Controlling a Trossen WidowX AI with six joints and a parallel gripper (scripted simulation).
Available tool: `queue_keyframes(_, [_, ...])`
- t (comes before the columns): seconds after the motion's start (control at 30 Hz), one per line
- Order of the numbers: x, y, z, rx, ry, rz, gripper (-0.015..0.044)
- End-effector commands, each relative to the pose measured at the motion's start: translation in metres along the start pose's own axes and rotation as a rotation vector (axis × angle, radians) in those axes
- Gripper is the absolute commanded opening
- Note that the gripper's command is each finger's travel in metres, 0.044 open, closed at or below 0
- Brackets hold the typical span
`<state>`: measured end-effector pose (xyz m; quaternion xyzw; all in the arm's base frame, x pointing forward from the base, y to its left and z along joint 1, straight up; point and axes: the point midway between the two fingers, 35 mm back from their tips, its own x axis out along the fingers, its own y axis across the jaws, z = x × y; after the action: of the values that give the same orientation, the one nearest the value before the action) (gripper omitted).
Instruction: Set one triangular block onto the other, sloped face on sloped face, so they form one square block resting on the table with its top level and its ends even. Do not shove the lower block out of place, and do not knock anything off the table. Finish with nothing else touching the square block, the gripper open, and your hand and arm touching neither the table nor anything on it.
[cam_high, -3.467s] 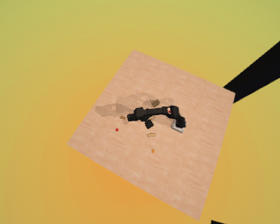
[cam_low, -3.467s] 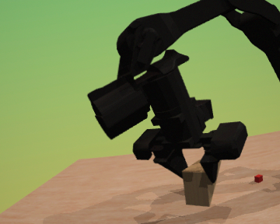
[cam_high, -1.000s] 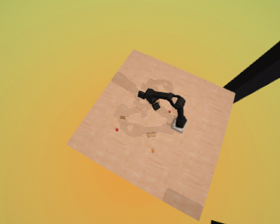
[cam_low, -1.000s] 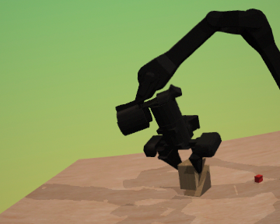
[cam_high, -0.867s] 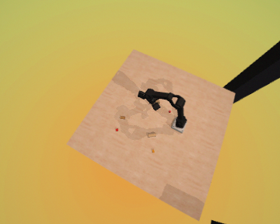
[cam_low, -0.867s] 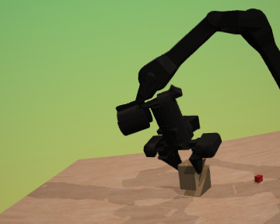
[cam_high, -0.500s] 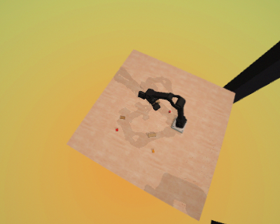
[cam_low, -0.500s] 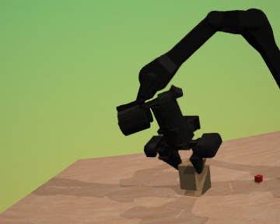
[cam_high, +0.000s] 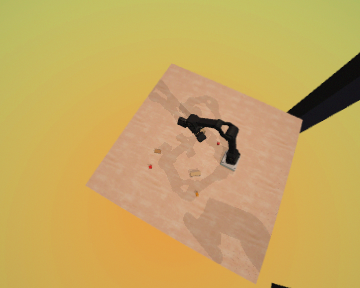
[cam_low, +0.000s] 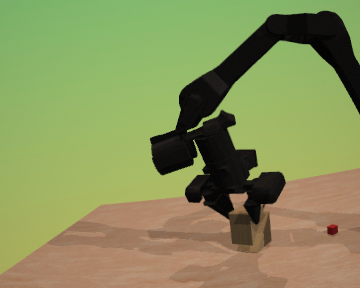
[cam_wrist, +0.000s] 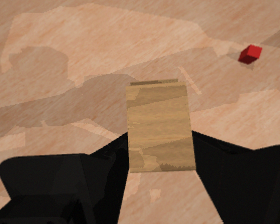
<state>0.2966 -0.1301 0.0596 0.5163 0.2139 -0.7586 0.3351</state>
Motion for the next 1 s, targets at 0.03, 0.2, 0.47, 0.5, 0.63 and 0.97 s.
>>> queue_keyframes(0.03, [0.003, 0.0, 0.001, -0.003, -0.004, 0.002, 0.0])
queue_keyframes(0.2, [0.007, 0.0, 0.001, -0.003, -0.004, 0.002, 0.0])
queue_keyframes(0.47, [0.012, 0.0, 0.001, -0.003, -0.005, 0.002, 0.0])
queue_keyframes(0.5, [0.013, 0.0, 0.001, -0.003, -0.005, 0.002, 0.0])
queue_keyframes(0.63, [0.015, 0.0, 0.001, -0.003, -0.005, 0.002, 0.0])
queue_keyframes(0.97, [0.021, 0.0, 0.001, -0.004, -0.005, 0.001, 0.0])
